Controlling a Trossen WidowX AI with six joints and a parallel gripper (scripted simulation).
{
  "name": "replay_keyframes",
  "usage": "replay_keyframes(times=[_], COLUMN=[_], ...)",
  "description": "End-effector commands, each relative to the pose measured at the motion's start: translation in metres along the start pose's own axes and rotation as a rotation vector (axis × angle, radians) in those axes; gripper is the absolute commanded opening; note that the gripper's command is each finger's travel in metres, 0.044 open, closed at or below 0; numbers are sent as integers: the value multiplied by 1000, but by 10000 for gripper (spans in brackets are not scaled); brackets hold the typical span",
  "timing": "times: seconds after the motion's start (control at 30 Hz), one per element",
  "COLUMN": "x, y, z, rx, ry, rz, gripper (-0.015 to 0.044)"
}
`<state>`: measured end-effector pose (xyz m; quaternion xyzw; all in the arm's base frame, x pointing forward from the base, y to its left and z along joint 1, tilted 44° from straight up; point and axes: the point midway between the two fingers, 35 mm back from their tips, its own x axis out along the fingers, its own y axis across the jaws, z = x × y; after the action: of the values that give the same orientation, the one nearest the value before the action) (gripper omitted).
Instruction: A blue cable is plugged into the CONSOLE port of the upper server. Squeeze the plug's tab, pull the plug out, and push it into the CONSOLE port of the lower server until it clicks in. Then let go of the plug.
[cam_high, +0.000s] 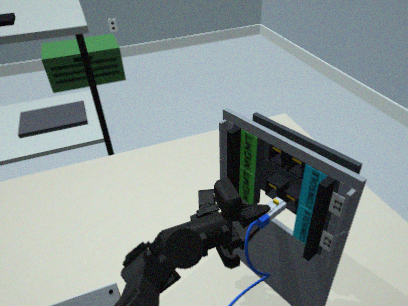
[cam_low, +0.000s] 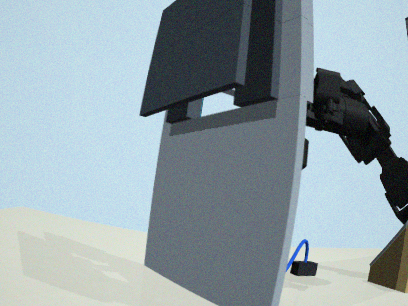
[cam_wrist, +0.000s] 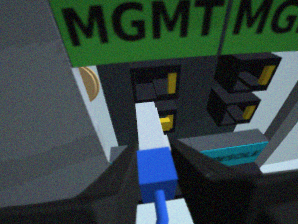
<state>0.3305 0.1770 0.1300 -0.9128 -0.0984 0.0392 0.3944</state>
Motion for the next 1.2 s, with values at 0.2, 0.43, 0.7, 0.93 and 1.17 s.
replay_keyframes(times=[0.2, 0.43, 0.7, 0.93, 1.17], x=[0, 0, 1, 1, 1], y=[-3, -3, -3, -3, -3], z=[-1, -2, -3, -3, -4], rx=[1, 1, 1, 1, 1], ry=[-2, -2, -2, -2, -2], rz=[-11, -12, -13, -13, -13], gripper=[0, 0, 0, 0, 0])
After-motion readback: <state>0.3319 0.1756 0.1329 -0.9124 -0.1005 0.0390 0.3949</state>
